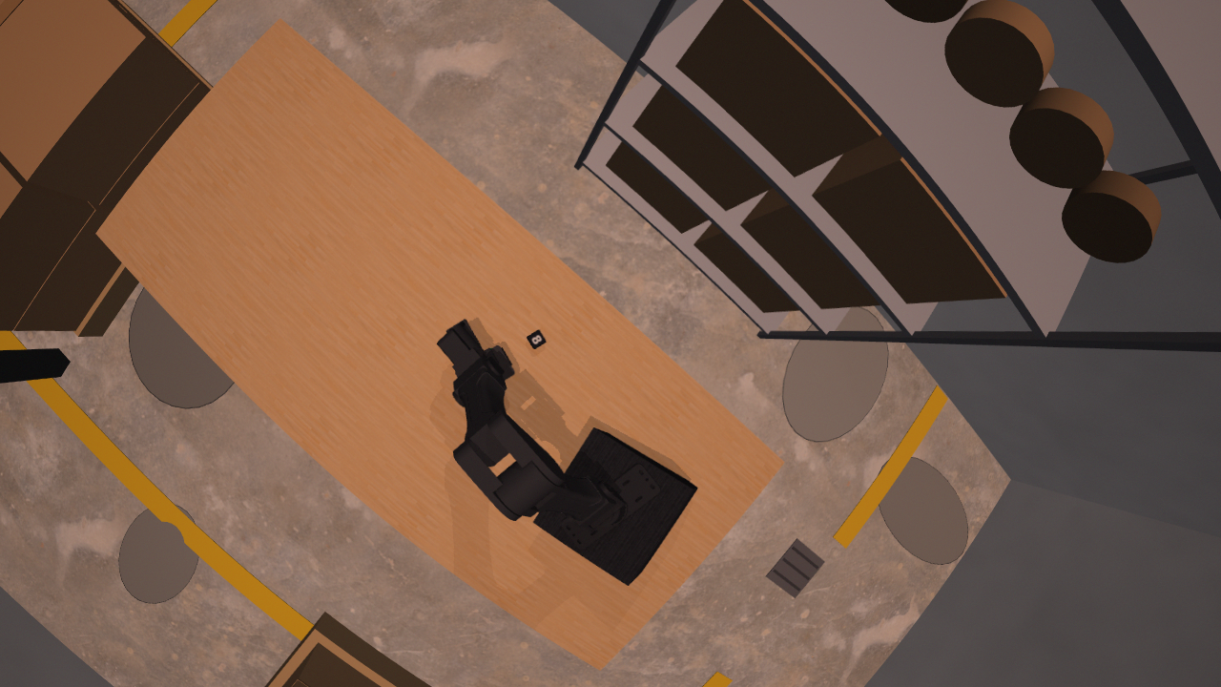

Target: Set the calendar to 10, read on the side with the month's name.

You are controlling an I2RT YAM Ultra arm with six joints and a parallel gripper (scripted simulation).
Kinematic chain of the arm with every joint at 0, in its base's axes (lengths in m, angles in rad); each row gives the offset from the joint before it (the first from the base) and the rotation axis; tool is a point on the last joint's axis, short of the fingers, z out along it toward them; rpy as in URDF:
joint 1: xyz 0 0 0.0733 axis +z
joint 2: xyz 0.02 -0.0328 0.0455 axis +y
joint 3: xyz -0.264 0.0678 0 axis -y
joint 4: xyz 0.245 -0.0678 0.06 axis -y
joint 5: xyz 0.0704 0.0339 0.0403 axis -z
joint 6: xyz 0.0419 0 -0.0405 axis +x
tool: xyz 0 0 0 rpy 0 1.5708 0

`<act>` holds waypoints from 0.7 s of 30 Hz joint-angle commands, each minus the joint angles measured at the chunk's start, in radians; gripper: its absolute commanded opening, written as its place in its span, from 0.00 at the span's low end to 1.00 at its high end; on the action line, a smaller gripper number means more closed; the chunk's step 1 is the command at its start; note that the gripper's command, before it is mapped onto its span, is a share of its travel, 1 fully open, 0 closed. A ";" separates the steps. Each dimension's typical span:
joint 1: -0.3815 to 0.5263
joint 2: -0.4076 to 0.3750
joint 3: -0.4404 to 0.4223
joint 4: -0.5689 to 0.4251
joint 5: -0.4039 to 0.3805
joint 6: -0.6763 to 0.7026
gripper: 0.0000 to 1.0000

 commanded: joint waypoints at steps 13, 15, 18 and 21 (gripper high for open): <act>-0.001 -0.005 0.001 0.010 0.004 0.000 0.26; -0.001 -0.005 0.001 0.010 0.004 0.000 0.29; -0.001 -0.005 0.001 0.010 0.004 0.000 0.33; -0.001 -0.005 0.001 0.010 0.004 0.000 0.37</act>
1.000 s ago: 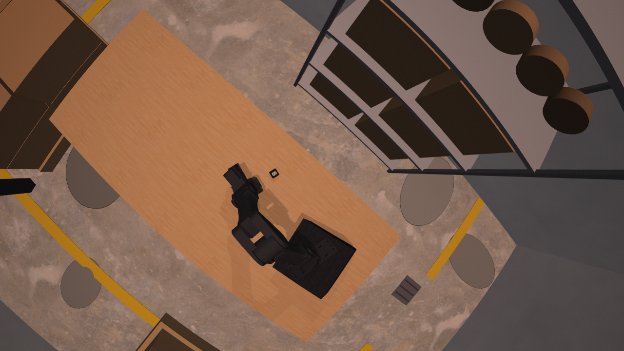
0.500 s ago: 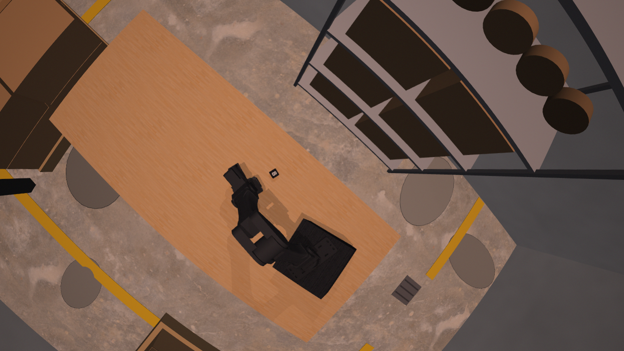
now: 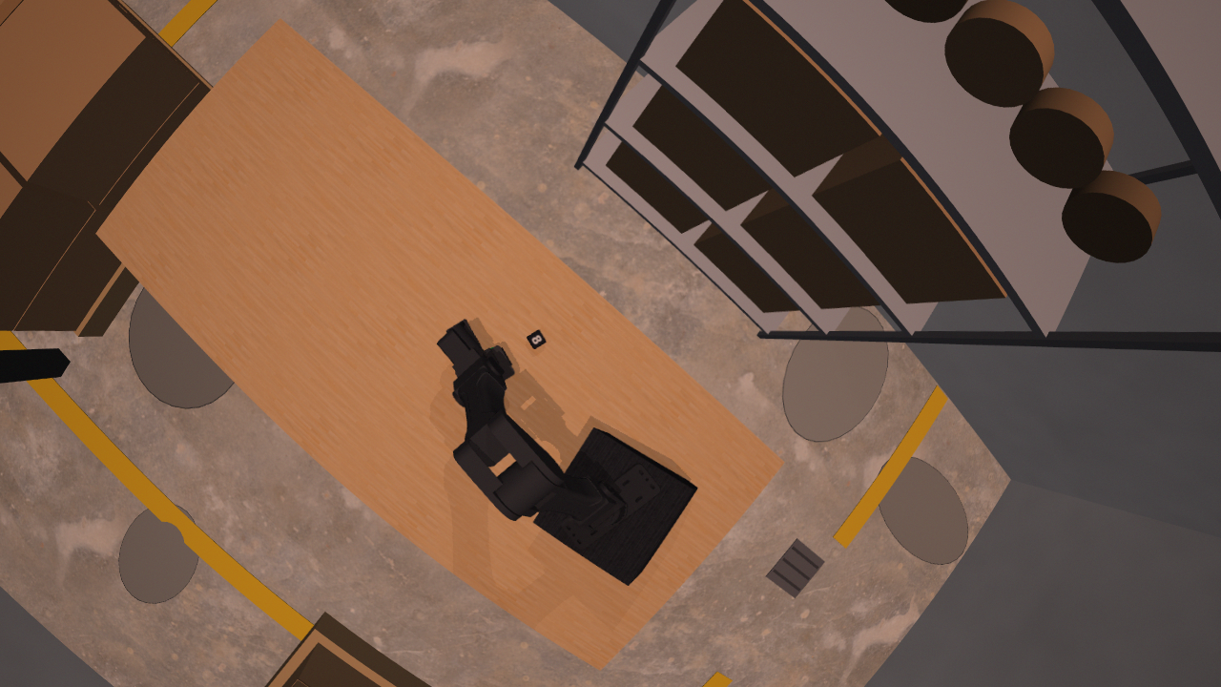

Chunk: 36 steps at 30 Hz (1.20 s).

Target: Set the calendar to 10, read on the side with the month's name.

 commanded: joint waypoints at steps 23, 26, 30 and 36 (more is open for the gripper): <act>-0.003 -0.021 0.002 -0.007 0.003 -0.001 0.45; -0.005 -0.038 0.003 -0.026 0.002 -0.004 0.45; -0.013 -0.092 0.009 -0.086 -0.001 -0.010 0.45; -0.029 -0.192 0.033 -0.212 -0.008 -0.025 0.45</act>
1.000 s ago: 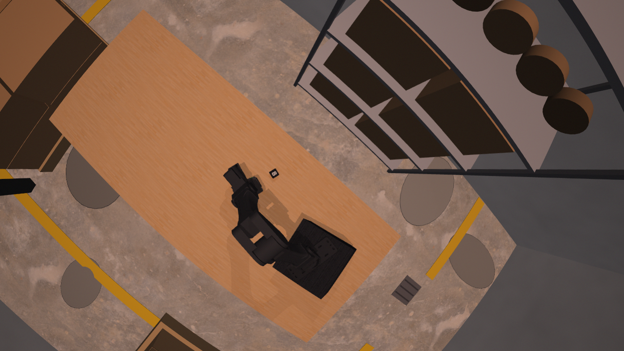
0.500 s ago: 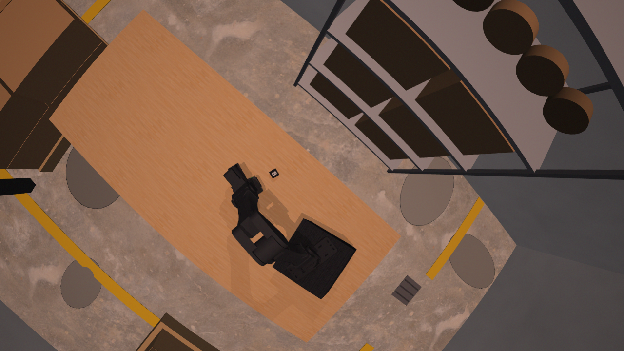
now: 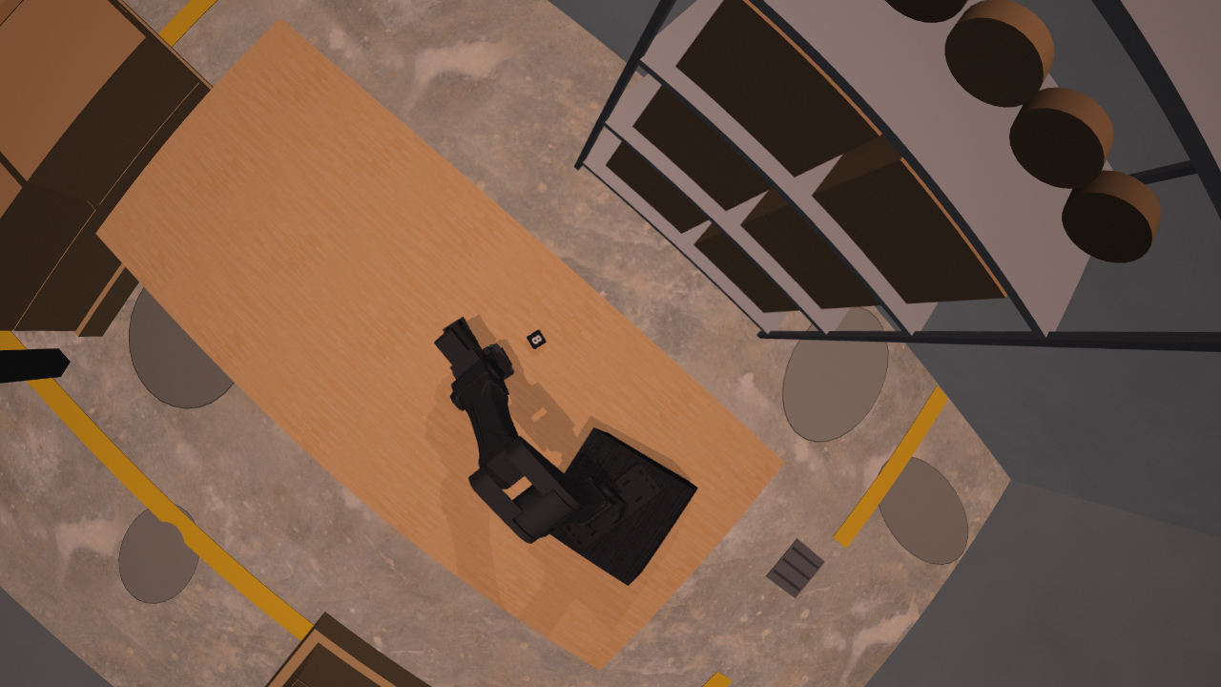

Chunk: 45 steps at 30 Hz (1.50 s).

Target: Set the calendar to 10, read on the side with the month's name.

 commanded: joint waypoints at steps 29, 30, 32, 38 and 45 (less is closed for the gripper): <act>-0.024 -0.126 0.057 -0.204 -0.011 -0.023 1.00; -0.024 -0.126 0.057 -0.204 -0.011 -0.023 1.00; -0.024 -0.126 0.057 -0.204 -0.011 -0.023 1.00; -0.025 -0.126 0.057 -0.203 -0.012 -0.030 1.00; -0.052 -0.115 0.056 -0.198 -0.022 -0.160 1.00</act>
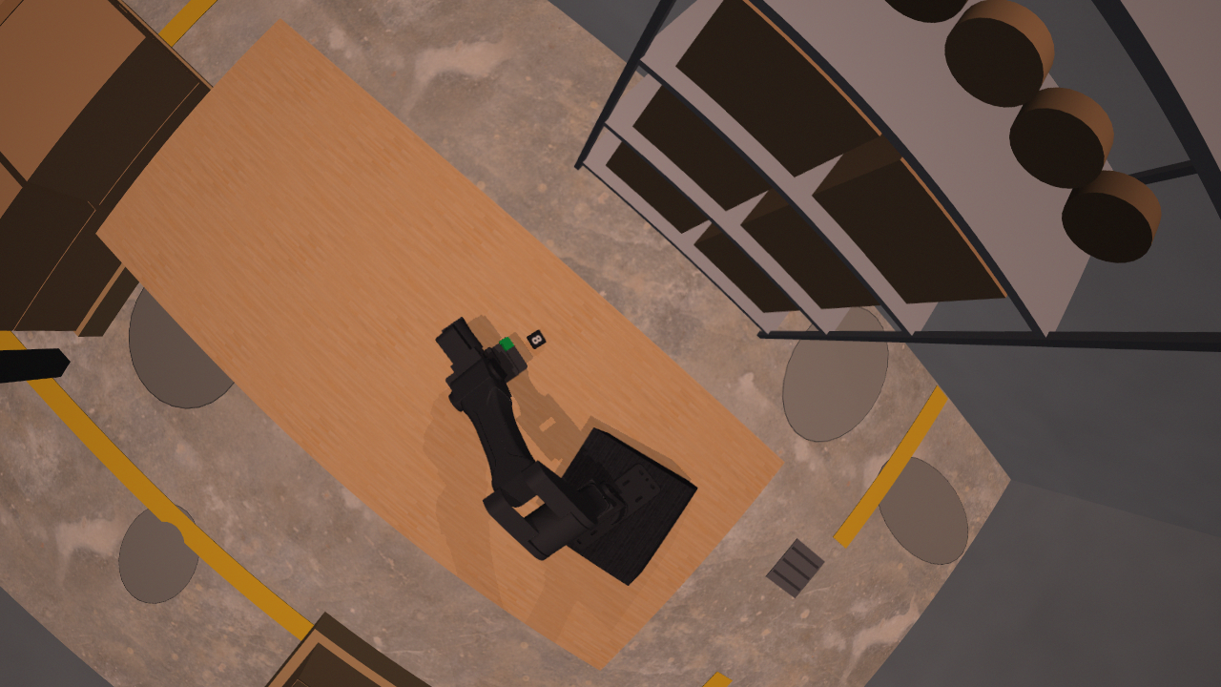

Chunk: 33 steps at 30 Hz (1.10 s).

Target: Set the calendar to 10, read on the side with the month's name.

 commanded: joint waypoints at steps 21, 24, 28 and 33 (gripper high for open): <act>-0.190 0.066 -0.003 0.041 -0.073 -0.928 1.00; -0.208 0.073 -0.004 0.045 -0.080 -1.016 1.00; -0.227 0.080 -0.005 0.048 -0.087 -1.103 1.00; -0.278 0.100 -0.007 0.059 -0.106 -1.353 1.00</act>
